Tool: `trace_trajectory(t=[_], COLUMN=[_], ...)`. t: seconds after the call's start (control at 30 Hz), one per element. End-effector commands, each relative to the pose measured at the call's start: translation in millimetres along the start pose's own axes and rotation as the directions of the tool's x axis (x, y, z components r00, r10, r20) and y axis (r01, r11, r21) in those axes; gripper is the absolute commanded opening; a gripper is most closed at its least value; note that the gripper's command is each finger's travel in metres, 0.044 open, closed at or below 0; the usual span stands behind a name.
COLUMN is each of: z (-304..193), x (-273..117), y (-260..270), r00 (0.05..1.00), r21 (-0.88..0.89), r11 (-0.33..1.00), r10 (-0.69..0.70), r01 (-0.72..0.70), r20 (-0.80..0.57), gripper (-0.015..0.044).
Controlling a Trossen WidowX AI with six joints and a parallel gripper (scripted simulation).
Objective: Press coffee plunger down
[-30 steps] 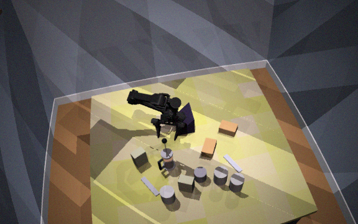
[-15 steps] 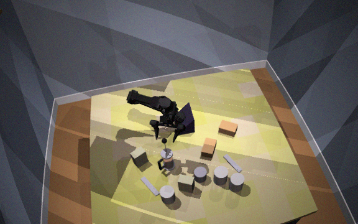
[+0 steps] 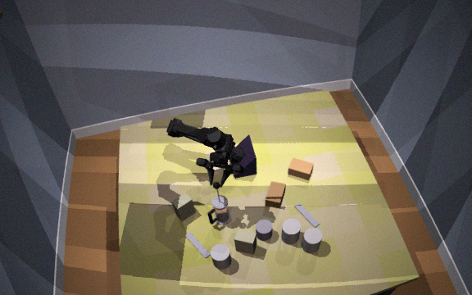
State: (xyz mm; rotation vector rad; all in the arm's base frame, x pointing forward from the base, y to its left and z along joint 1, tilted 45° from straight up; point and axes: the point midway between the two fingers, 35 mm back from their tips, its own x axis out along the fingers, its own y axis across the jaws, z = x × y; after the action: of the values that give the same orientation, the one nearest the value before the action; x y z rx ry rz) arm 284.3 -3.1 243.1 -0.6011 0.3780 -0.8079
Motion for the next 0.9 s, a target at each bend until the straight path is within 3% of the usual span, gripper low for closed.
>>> trace_trajectory(t=[0.0, 0.87], z=[-2, -22], x=[0, 15], y=[1, 6], r00=[1.000, 1.000], r21=[-0.008, -0.006], r11=[1.000, 1.000], r10=[0.003, 0.010], r01=[-0.003, -0.010], r20=[0.000, -0.013], gripper=[0.0138, 0.0117])
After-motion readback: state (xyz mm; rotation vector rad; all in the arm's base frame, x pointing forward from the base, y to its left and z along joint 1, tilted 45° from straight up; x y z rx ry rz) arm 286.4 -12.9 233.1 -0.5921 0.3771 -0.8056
